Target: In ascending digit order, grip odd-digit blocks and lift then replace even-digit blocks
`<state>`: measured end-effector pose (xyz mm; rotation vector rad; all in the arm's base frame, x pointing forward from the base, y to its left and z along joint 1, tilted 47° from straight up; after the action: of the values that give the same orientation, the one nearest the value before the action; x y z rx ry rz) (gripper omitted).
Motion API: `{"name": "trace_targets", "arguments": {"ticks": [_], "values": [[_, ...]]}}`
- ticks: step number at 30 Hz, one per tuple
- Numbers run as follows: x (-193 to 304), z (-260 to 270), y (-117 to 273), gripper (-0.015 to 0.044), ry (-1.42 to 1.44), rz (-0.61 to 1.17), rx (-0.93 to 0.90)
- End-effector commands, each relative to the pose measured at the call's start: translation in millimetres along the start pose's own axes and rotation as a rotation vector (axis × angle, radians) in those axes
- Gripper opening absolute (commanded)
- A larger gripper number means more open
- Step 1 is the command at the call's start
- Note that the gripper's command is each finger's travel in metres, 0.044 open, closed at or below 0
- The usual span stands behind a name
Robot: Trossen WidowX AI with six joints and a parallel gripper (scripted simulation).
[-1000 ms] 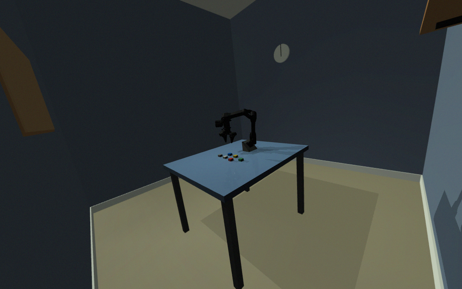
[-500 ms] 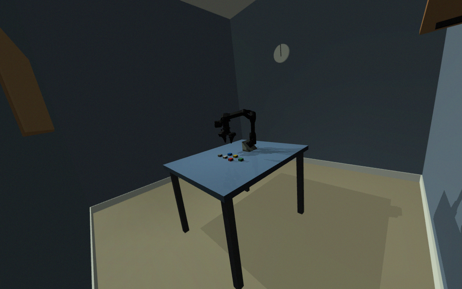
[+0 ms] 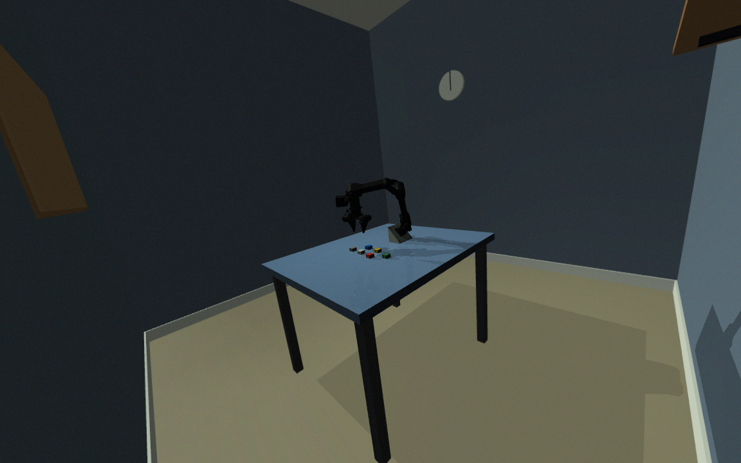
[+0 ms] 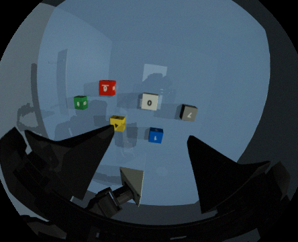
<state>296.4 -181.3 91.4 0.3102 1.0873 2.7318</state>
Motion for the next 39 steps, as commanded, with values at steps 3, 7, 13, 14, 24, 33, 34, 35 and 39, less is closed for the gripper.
{"name": "trace_targets", "arguments": {"ticks": [3,7,13,14,24,33,34,35,39], "values": [[-1.7,1.5,1.2,0.0400,-0.003,-0.005,-0.003],[-1.7,1.5,1.2,0.0400,-0.003,-0.005,-0.003],[10.9,12.9,2.9,0.0400,-0.003,-0.005,-0.004],[20.2,20.7,3.6,0.0400,-0.004,-0.004,-0.004],[73.9,57.6,0.6,0.0400,-0.006,-0.001,-0.006],[73.9,57.6,0.6,0.0400,-0.006,-0.001,-0.006],[73.9,57.6,0.6,0.0400,-0.006,-0.001,-0.006],[73.9,57.6,0.6,0.0400,-0.006,-0.001,-0.006],[73.9,57.6,0.6,0.0400,-0.006,-0.001,-0.006]]}}
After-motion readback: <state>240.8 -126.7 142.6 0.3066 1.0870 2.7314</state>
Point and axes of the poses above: the point midway between the two fingers, 35 mm back from their tips, its own y axis back along the fingers, its own z axis across the jaws, x = y × z, the point moved 6 cm from there along y, back along the fingers, and after that the axes turned 12 degrees about -y, right-handed, at the moved point
